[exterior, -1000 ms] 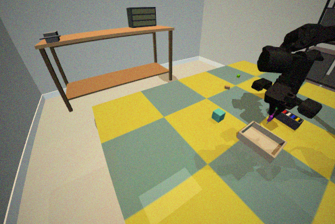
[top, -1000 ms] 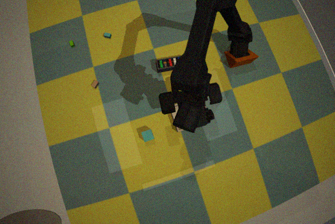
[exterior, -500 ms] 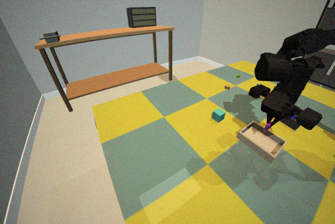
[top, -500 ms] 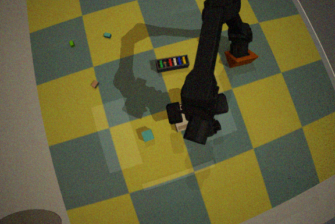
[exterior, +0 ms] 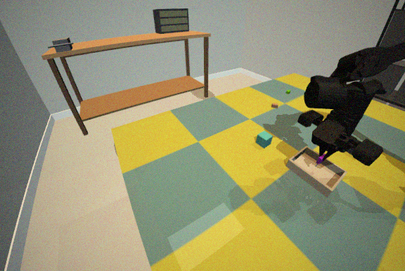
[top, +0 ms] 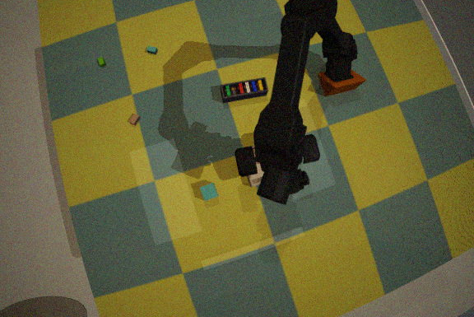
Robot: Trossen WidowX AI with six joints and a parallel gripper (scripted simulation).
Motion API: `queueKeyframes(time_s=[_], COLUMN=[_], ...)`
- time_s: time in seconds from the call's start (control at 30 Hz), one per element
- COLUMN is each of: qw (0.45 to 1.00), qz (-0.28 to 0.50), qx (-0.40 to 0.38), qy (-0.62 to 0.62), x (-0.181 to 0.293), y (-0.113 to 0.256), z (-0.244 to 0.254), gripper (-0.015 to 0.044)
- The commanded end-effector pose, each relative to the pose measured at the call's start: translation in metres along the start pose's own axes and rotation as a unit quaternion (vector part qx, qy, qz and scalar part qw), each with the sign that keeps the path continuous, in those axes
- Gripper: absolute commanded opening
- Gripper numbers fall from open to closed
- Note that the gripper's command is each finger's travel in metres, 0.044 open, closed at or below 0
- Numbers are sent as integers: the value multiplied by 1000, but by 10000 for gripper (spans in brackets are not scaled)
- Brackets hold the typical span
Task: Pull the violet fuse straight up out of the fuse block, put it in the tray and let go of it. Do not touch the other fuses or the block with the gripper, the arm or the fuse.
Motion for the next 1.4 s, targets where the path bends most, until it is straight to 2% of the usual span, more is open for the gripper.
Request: queueKeyframes(time_s=[0.0,0.07,0.5,0.67,1.37], qw=[1000,1000,1000,1000,1000], qz=[1,1,0,1,1], qx=[1,1,0,1,2], qy=[2,2,0,2,4], x=[0,0,0,0,0], y=[-6,-8,-3,31,30], z=[0,0,0,1,0], gripper=[0,0,330,330,330])
Point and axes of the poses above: the point midway between the two fingers, 35 mm back from their tips, its own y axis back along the fingers, its own z axis across the jaws, x = y × z, the point moved 5 cm from there along y, back along the fingers, and after that the axes turned 2 degrees about -y, right-handed, at the moved point
